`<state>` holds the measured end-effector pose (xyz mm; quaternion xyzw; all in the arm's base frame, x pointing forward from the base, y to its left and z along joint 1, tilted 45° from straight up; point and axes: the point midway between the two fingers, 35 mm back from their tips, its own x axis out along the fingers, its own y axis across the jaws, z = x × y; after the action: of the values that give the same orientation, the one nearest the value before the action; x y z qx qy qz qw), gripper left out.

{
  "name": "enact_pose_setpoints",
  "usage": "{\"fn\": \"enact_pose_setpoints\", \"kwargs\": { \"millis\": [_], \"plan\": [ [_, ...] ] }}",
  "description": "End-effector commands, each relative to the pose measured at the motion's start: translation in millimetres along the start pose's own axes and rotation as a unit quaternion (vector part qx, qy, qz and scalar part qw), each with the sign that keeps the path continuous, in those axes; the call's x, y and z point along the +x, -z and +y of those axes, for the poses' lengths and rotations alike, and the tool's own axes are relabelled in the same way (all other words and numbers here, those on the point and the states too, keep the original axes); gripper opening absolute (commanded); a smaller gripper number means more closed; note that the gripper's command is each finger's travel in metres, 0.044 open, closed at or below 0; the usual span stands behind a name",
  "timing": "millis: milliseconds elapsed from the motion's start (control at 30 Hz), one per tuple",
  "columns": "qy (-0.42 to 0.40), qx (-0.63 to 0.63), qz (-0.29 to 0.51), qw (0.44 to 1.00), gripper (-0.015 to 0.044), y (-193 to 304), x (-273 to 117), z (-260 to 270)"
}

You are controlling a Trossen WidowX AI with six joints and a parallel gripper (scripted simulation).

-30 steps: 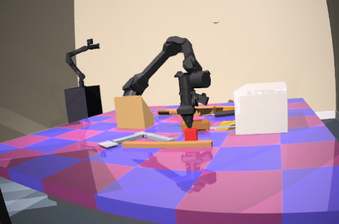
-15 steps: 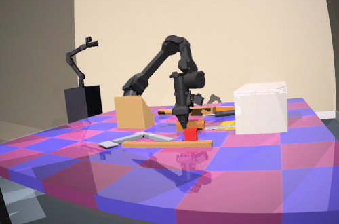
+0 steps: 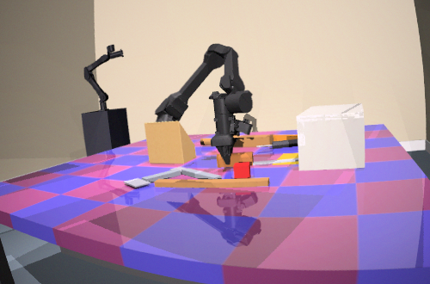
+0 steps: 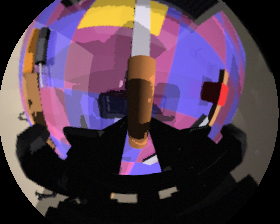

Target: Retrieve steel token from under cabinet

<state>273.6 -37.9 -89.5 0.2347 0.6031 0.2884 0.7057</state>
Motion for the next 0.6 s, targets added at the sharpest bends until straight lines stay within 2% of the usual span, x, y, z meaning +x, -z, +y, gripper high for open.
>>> {"fn": "enact_pose_setpoints", "kwargs": {
  "millis": [0,567],
  "plan": [
    [0.0,0.0,0.002,1.0,0.0,8.7,0.8,0.2],
    [0.0,0.0,0.003,1.0,0.0,34.6,0.8,-1.5]
  ]
}}
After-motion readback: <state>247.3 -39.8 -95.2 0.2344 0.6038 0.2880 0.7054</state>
